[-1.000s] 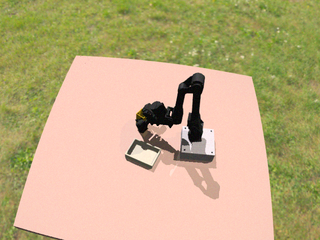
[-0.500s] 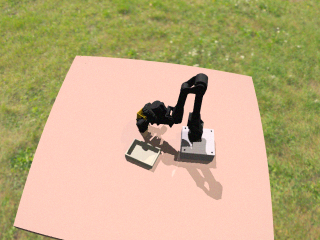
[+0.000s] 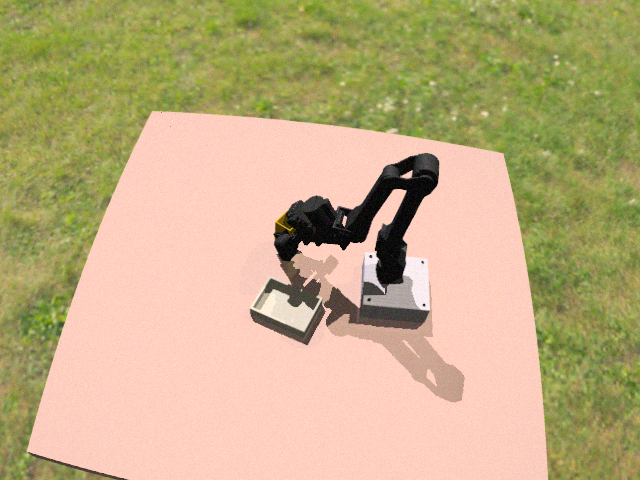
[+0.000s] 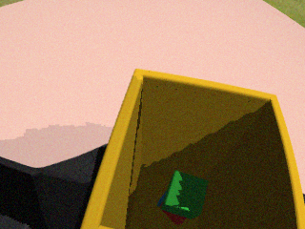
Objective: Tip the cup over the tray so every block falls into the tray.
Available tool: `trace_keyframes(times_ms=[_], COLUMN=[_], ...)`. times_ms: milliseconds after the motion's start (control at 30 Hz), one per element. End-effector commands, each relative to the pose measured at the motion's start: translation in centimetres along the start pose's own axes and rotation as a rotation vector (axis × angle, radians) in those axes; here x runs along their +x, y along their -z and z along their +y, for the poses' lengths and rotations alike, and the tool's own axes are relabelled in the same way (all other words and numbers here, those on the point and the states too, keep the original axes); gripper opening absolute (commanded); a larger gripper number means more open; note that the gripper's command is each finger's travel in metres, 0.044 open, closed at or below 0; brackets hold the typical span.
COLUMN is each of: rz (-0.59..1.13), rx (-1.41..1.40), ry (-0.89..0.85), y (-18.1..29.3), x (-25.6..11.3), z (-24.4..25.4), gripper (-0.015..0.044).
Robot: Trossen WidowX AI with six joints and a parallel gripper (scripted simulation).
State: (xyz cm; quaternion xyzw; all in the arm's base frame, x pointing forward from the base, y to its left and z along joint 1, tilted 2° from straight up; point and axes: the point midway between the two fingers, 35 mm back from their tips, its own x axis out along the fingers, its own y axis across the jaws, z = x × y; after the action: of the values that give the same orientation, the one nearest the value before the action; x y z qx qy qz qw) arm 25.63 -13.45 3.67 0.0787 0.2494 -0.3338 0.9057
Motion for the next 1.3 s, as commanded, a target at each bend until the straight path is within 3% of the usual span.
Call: trace_keyframes(times_ms=[0, 667, 1267], rz=[-0.013, -0.014, -0.004], rx=[0.002, 0.001, -0.227], ry=[-0.002, -0.005, -0.372], y=[-1.1, -3.1, -1.9], x=[-0.4, -1.3, -4.3], z=[0.1, 0.3, 9.7], gripper=[0.0, 0.0, 0.0])
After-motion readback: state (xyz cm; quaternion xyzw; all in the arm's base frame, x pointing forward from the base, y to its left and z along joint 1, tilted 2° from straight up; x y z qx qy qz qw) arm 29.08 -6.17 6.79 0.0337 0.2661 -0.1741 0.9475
